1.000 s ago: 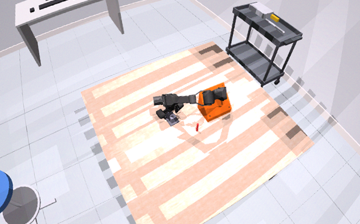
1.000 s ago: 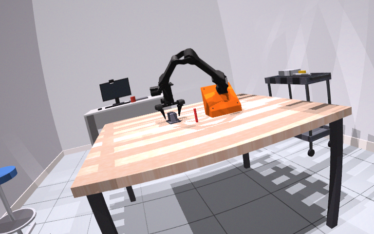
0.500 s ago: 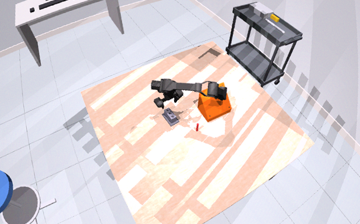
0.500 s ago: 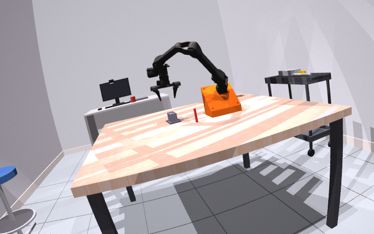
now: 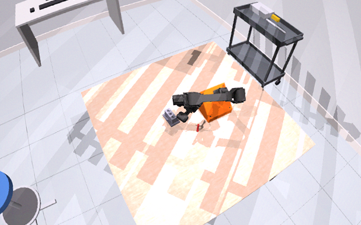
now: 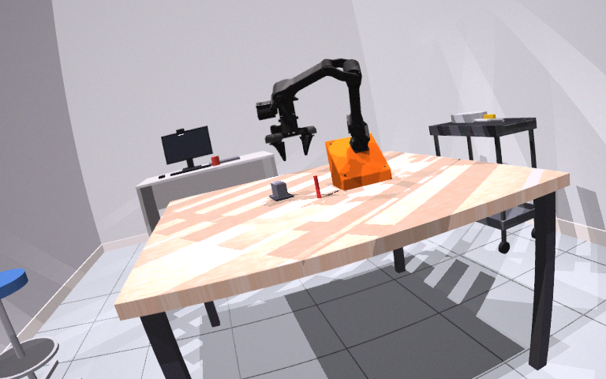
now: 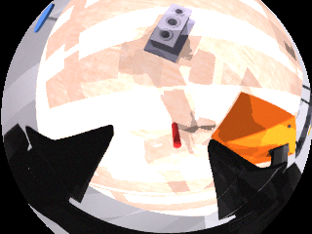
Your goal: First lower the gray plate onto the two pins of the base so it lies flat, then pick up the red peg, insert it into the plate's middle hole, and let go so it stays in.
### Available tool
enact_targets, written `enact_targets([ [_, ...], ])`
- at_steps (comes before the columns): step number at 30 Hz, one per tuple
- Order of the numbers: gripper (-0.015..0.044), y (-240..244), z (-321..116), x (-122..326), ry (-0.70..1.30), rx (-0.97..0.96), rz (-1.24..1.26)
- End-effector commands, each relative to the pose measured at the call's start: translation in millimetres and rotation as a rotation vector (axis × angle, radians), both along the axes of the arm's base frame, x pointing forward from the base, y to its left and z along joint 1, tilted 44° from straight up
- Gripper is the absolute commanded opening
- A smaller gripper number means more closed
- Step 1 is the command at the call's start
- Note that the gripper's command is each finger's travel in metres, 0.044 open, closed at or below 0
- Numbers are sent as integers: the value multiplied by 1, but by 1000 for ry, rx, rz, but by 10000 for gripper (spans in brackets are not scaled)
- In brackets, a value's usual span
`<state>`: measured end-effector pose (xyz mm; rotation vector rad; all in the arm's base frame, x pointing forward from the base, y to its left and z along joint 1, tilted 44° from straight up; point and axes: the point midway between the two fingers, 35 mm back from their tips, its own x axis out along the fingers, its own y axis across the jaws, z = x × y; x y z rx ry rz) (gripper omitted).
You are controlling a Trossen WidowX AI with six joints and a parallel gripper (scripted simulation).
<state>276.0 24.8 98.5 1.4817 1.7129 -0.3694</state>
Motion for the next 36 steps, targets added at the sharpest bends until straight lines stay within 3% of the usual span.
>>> enact_targets([
  [1,440,26,16,-32,-56,10,68],
  [36,440,83,-32,-45,-79,12,94],
])
